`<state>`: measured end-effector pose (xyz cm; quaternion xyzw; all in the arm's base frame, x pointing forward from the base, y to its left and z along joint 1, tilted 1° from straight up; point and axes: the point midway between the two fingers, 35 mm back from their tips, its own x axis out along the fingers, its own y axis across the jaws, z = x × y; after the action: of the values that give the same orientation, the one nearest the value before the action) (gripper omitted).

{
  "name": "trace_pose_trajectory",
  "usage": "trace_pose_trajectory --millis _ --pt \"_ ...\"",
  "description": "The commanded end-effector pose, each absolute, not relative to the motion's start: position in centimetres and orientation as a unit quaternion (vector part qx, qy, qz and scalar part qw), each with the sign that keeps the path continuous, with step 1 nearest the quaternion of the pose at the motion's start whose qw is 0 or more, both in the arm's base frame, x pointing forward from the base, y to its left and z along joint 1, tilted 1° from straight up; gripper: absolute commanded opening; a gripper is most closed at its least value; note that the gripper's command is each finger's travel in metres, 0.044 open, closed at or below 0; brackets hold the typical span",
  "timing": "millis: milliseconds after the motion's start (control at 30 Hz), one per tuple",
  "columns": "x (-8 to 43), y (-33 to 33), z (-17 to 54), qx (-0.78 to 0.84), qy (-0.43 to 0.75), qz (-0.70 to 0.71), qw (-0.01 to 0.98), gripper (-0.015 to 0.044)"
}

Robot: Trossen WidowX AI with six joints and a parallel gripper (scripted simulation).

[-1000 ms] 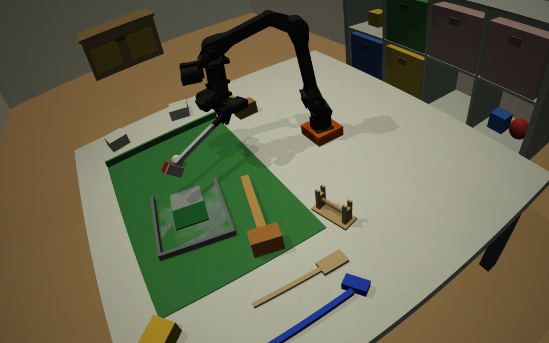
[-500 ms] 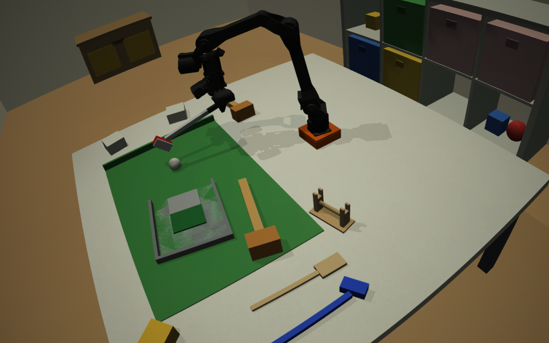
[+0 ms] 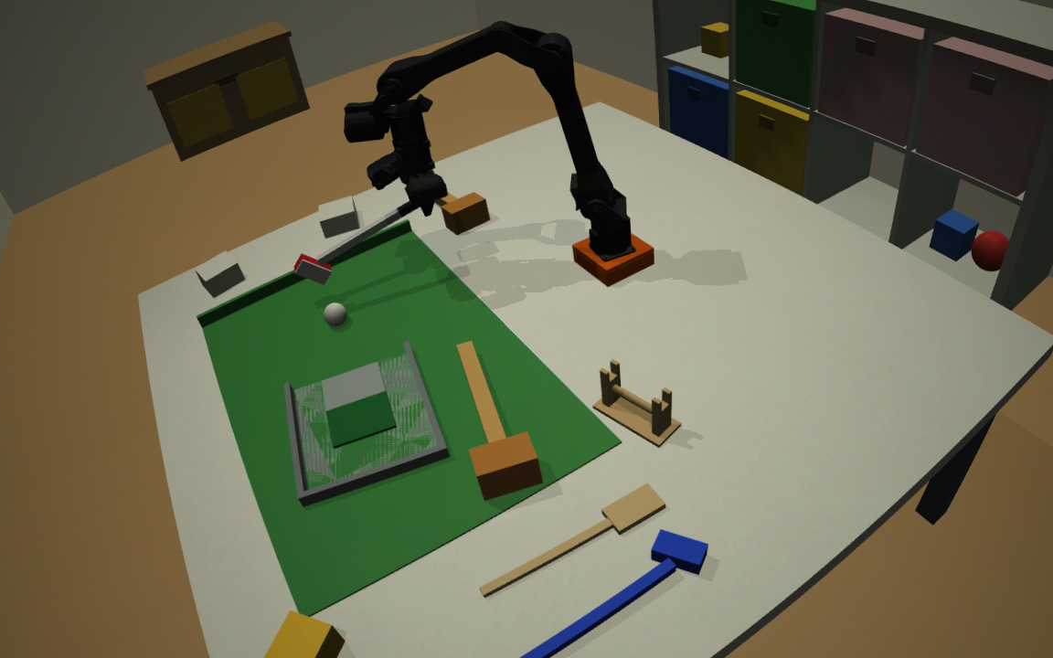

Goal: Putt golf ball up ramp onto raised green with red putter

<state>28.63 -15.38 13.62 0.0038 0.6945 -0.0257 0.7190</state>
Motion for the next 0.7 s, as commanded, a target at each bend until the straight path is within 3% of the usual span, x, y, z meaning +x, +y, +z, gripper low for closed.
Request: trace_pose_trajectory --millis 0,667 --pt "28.5 -15.4 11.5 0.008 0.699 -0.027 0.714 0.0" --pt "28.5 -15.4 8.9 0.008 0.699 -0.027 0.714 0.0"
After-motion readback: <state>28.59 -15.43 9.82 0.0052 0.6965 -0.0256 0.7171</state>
